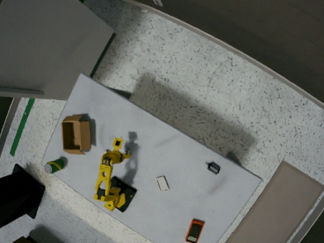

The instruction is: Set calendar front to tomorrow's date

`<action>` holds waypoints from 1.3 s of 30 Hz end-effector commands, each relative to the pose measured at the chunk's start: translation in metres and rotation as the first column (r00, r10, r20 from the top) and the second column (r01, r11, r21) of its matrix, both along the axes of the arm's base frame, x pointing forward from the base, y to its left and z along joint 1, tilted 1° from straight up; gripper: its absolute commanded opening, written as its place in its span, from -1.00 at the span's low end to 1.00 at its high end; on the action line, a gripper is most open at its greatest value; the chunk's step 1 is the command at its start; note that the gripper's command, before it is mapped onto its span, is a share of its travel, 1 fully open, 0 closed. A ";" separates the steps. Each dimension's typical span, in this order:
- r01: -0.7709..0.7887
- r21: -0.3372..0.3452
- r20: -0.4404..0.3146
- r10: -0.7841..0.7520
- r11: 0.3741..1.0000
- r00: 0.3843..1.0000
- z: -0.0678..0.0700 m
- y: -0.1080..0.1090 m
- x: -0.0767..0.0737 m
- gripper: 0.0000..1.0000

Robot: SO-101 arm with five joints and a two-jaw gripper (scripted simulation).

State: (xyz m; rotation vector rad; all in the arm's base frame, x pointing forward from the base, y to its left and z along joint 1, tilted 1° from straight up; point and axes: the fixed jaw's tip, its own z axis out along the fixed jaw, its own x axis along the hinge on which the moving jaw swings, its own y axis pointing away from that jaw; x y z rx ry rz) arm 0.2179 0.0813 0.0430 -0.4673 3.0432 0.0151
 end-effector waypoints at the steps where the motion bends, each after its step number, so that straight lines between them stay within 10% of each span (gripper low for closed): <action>1: 0.001 -0.020 -0.062 -0.003 1.000 0.998 -0.015 0.000 -0.005 -0.30; 39: 0.005 -0.024 -0.074 -0.007 1.000 0.997 -0.027 0.003 -0.005 -0.30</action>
